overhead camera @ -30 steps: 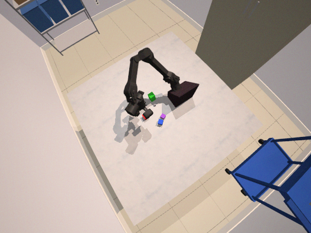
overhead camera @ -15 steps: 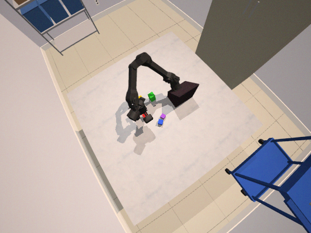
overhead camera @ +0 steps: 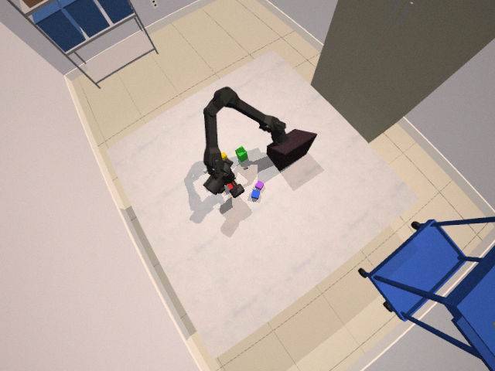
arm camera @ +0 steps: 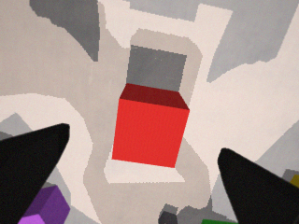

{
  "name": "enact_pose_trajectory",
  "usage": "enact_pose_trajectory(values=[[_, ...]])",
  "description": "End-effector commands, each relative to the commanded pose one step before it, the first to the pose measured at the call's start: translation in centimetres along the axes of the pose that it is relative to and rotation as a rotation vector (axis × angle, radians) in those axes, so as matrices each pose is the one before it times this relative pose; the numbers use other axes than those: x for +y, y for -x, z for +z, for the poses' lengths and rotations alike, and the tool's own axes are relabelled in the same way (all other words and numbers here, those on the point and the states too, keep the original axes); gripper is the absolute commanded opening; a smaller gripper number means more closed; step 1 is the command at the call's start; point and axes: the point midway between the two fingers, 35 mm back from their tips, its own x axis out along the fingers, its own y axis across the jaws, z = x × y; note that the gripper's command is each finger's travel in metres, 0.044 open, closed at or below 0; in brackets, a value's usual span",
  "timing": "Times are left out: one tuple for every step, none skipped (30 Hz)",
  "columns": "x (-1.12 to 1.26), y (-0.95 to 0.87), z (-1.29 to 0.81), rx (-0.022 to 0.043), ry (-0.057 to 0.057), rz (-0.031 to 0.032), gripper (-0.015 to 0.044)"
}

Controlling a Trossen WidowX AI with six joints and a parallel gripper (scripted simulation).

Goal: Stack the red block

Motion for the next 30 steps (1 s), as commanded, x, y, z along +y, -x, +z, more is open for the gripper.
enact_pose_trajectory(values=[[-0.068, -0.775, -0.065, 0.00211, 0.0047, -0.00659, 0.044], [0.001, -0.163, 0.006, -0.00002, 0.0, 0.00001, 0.044], [0.0, -0.163, 0.006, -0.00002, 0.0, 0.0, 0.044], [0.0, -0.163, 0.005, -0.00002, 0.0, -0.00001, 0.044], [-0.001, -0.162, 0.004, -0.00001, 0.0, -0.00002, 0.044], [-0.001, -0.162, 0.003, -0.00001, 0.0, -0.00003, 0.044], [-0.001, -0.162, 0.002, -0.00001, 0.0, -0.00004, 0.044], [-0.002, -0.162, 0.001, 0.0, 0.0, -0.00006, 0.044], [-0.002, -0.162, 0.001, 0.0, 0.0, -0.00007, 0.044], [-0.003, -0.161, 0.0, 0.0, 0.0, -0.00008, 0.044], [-0.003, -0.161, -0.001, 0.0, 0.0, -0.00009, 0.044], [-0.004, -0.161, -0.002, 0.00001, 0.0, -0.0001, 0.044], [-0.004, -0.161, -0.003, 0.00001, 0.0, -0.00011, 0.044], [-0.004, -0.16, -0.004, 0.00001, 0.0, -0.00012, 0.044], [-0.005, -0.16, -0.005, 0.00002, 0.0, -0.00013, 0.044], [-0.005, -0.16, -0.005, 0.00002, 0.0, -0.00015, 0.044], [-0.006, -0.16, -0.006, 0.00002, 0.0, -0.00016, 0.044], [-0.006, -0.159, -0.007, 0.00003, 0.0, -0.00017, 0.044], [-0.006, -0.159, -0.008, 0.00003, 0.0, -0.00018, 0.044], [-0.007, -0.159, -0.009, 0.00003, 0.0, -0.00019, 0.044], [-0.007, -0.159, -0.01, 0.00004, 0.0, -0.0002, 0.044], [-0.007, -0.159, -0.011, 0.00004, 0.0, -0.00021, 0.044], [-0.008, -0.159, -0.011, 0.00005, 0.0, -0.00022, 0.044], [-0.008, -0.158, -0.012, 0.00005, 0.0, -0.00024, 0.044], [-0.007, -0.125, -0.01, 0.00004, 0.0, -0.0002, 0.044], [-0.004, -0.076, -0.007, 0.00003, 0.0, -0.00012, 0.044], [-0.001, -0.025, -0.002, 0.00001, 0.0, -0.00004, 0.044], [0.0, 0.0, 0.0, 0.0, 0.0, 0.0, 0.044], [0.0, 0.0, 0.0, 0.0, 0.0, 0.0, 0.044], [0.0, 0.0, 0.0, 0.0, 0.0, 0.0, 0.044]])
